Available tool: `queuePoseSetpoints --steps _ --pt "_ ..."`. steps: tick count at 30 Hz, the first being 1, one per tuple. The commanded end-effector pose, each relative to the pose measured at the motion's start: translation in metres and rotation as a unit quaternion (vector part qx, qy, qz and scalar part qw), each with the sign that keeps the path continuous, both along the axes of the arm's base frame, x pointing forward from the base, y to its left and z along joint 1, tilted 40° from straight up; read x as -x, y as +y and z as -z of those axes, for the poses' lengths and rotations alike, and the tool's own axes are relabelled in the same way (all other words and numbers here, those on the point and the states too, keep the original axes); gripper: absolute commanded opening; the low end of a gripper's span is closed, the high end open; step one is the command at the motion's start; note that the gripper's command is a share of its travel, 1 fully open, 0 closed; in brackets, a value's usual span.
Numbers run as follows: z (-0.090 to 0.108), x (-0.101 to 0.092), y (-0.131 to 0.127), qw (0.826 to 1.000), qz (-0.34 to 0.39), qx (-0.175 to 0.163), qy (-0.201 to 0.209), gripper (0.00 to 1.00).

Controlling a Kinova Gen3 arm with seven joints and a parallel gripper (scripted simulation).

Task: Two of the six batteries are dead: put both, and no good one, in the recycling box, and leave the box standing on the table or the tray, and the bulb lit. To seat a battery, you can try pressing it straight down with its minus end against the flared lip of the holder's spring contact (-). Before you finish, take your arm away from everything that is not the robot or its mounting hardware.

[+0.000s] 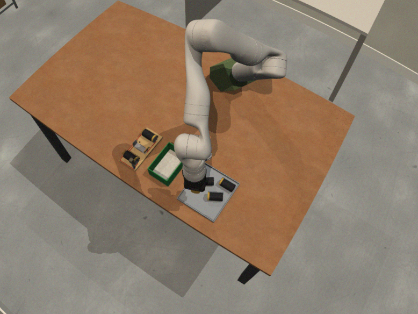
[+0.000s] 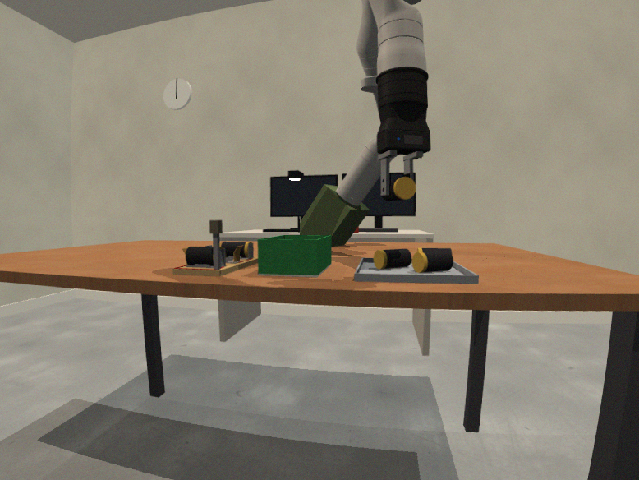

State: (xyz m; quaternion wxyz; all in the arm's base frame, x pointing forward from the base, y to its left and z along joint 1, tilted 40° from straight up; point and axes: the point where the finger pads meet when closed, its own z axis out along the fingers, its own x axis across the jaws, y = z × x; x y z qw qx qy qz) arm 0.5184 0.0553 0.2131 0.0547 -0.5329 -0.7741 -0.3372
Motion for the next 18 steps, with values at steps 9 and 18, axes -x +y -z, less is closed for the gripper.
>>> queuePoseSetpoints --steps 9,18 --pt "-0.0071 -0.0001 -0.0122 1.0 0.008 0.002 -0.002 0.57" --pt "-0.0071 0.0 -0.0122 1.0 0.01 0.001 -0.001 0.57"
